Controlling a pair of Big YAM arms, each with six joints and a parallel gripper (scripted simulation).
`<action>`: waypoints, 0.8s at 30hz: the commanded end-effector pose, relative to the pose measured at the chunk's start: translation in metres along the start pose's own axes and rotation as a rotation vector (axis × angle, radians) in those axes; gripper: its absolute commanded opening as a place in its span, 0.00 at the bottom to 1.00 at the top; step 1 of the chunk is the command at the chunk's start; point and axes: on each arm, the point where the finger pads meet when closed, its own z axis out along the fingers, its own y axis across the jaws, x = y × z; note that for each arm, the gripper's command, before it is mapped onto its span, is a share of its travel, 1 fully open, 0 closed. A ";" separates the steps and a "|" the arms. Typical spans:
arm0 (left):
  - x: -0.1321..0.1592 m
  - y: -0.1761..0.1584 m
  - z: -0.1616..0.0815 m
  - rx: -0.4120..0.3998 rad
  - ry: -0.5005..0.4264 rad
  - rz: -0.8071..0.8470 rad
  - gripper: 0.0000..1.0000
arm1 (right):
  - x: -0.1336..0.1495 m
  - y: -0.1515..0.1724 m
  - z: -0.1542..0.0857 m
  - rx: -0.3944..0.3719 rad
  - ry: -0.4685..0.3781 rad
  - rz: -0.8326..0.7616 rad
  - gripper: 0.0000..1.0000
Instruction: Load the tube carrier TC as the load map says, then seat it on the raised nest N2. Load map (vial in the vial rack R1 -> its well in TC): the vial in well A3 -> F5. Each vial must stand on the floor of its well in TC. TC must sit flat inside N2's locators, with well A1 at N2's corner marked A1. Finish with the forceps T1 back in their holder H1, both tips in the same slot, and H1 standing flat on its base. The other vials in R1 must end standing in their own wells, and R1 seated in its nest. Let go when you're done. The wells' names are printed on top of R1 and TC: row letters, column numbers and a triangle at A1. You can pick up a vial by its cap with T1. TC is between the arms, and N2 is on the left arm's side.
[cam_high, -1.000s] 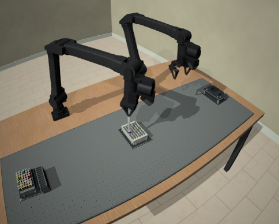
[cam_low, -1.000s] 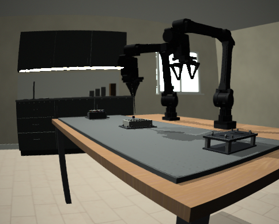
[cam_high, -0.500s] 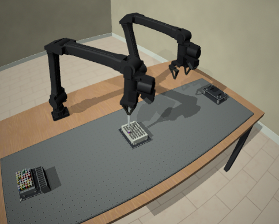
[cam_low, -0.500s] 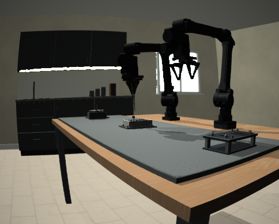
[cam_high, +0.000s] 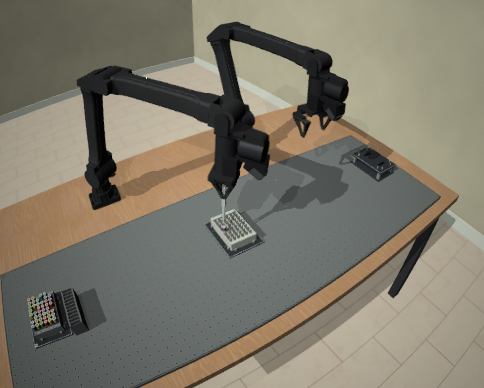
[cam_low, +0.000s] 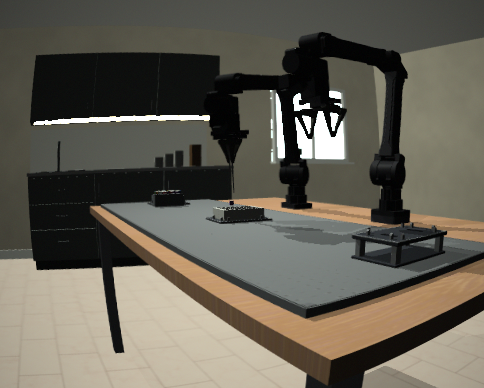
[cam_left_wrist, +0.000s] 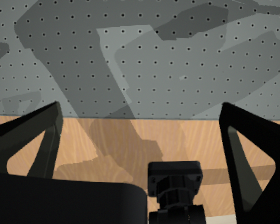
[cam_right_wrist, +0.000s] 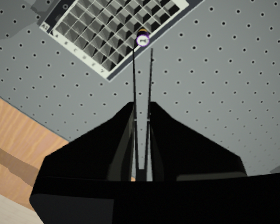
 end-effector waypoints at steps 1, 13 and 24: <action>-0.008 0.000 -0.014 -0.006 -0.031 0.015 1.00 | -0.010 -0.008 -0.039 0.008 -0.078 0.003 0.11; -0.008 0.000 -0.014 -0.006 -0.031 0.015 1.00 | -0.011 -0.009 -0.037 0.007 -0.077 0.003 0.11; -0.008 0.000 -0.014 -0.006 -0.031 0.015 1.00 | -0.010 -0.009 -0.039 0.008 -0.082 0.003 0.11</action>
